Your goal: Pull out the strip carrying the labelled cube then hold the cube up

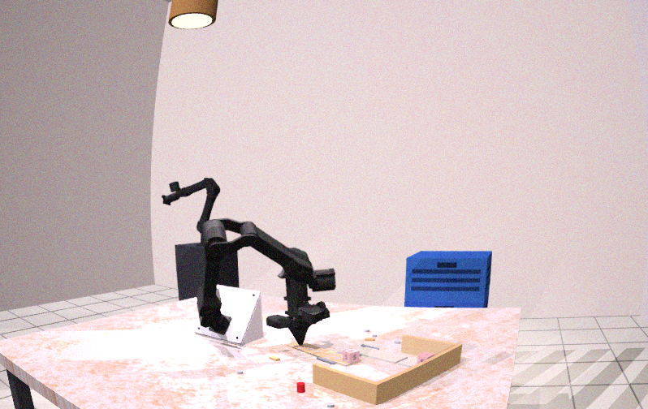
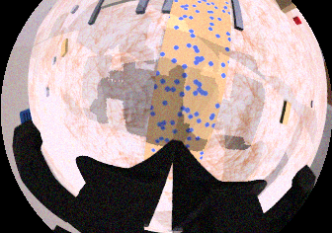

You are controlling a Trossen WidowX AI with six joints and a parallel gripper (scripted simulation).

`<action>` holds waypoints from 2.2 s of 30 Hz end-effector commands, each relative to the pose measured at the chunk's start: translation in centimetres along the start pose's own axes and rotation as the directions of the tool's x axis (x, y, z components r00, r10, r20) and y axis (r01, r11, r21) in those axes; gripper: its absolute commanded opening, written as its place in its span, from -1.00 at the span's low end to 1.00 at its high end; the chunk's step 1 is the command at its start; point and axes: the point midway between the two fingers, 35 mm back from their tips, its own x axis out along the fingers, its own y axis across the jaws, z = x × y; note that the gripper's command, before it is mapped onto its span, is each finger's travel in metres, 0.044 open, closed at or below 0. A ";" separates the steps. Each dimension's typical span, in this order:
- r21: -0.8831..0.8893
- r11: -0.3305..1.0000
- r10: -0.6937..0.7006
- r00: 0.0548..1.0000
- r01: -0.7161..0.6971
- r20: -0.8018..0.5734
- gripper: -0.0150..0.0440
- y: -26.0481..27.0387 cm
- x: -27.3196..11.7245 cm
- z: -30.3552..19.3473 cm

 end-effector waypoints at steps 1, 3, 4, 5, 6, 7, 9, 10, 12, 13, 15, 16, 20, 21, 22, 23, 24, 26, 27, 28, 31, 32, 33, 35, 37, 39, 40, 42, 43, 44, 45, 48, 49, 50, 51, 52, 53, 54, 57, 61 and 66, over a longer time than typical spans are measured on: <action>-0.005 1.000 -0.015 0.999 0.015 -0.029 -0.49 -0.4 0.6 -0.8; -0.005 1.000 -0.015 0.999 0.015 -0.029 -0.49 -0.4 0.6 -0.8; -0.005 1.000 -0.015 0.999 0.015 -0.029 -0.49 -0.4 0.6 -0.8; -0.005 1.000 -0.015 0.999 0.015 -0.029 -0.49 -0.4 0.6 -0.8; -0.005 1.000 -0.015 0.999 0.015 -0.029 -0.49 -0.4 0.6 -0.8; -0.005 1.000 -0.015 0.999 0.015 -0.029 -0.49 -0.4 0.6 -0.8; -0.005 1.000 -0.015 0.999 0.015 -0.029 -0.49 -0.4 0.6 -0.8; -0.005 1.000 -0.015 0.999 0.015 -0.029 -0.49 -0.4 0.6 -0.8; -0.005 1.000 -0.015 0.999 0.015 -0.029 -0.49 -0.4 0.6 -0.8; -0.005 1.000 -0.015 0.999 0.015 -0.029 -0.49 -0.4 0.6 -0.8; -0.005 1.000 -0.015 0.999 0.015 -0.029 -0.49 -0.4 0.6 -0.8; -0.005 1.000 -0.015 0.999 0.015 -0.029 -0.49 -0.4 0.6 -0.8; -0.005 1.000 -0.015 0.999 0.015 -0.029 -0.49 -0.4 0.6 -0.8; -0.005 1.000 -0.015 0.999 0.015 -0.029 -0.49 -0.4 0.6 -0.8; -0.005 1.000 -0.015 0.999 0.015 -0.029 -0.49 -0.4 0.6 -0.8; -0.005 1.000 -0.015 0.999 0.015 -0.029 -0.49 -0.4 0.6 -0.8; 0.000 1.000 -0.001 1.000 0.001 -0.002 -0.49 0.0 -0.2 -0.1; -0.003 1.000 -0.005 1.000 0.005 -0.016 -0.49 0.2 -2.1 0.1; -0.005 1.000 -0.009 1.000 0.009 -0.024 -0.49 0.2 -3.2 0.1; -0.005 1.000 -0.012 1.000 0.012 -0.029 -0.49 0.1 -4.0 0.1; -0.006 1.000 -0.013 0.999 0.013 -0.030 -0.49 0.1 -4.2 0.1; -0.006 1.000 -0.013 0.999 0.013 -0.030 -0.49 0.1 -4.2 0.1; 0.014 1.000 -0.013 0.999 0.014 -0.030 -0.40 0.1 -4.2 0.4; 0.115 0.993 -0.013 0.999 0.017 -0.030 -0.22 0.2 -4.2 1.8; 0.149 0.989 -0.014 0.999 0.018 -0.029 -0.05 0.2 -4.3 2.6; 0.153 0.988 -0.014 0.999 0.018 -0.029 0.13 0.2 -4.4 3.1; 0.153 0.988 -0.014 0.999 0.018 -0.029 0.22 0.2 -4.4 3.5; 0.153 0.988 -0.014 0.999 0.018 -0.029 0.40 0.1 -4.5 4.3; 0.153 0.988 -0.014 0.999 0.018 -0.029 0.49 0.1 -4.5 4.7; 0.153 0.988 -0.014 0.999 0.018 -0.028 0.58 0.1 -4.5 5.1; 0.153 0.988 -0.014 0.999 0.018 -0.028 0.67 0.1 -4.6 5.4; 0.154 0.988 -0.014 1.000 0.018 -0.028 0.93 0.1 -4.7 6.6; 0.154 0.988 -0.014 1.000 0.018 -0.028 1.00 0.1 -4.8 6.9; 0.154 0.988 -0.014 1.000 0.018 -0.028 1.00 0.1 -4.8 7.3; 0.154 0.988 -0.014 1.000 0.018 -0.028 1.00 0.1 -4.9 7.7; 0.154 0.988 -0.014 1.000 0.018 -0.027 1.00 0.0 -4.9 8.1; 0.154 0.988 -0.014 1.000 0.018 -0.027 1.00 0.0 -5.0 8.4; 0.155 0.988 -0.014 1.000 0.019 -0.027 1.00 0.0 -5.0 8.8; 0.155 0.988 -0.015 1.000 0.019 -0.027 1.00 0.0 -5.1 10.0; 0.155 0.988 -0.015 1.000 0.019 -0.026 1.00 -0.1 -5.3 11.5; 0.156 0.988 -0.015 1.000 0.019 -0.026 1.00 -0.1 -5.5 13.4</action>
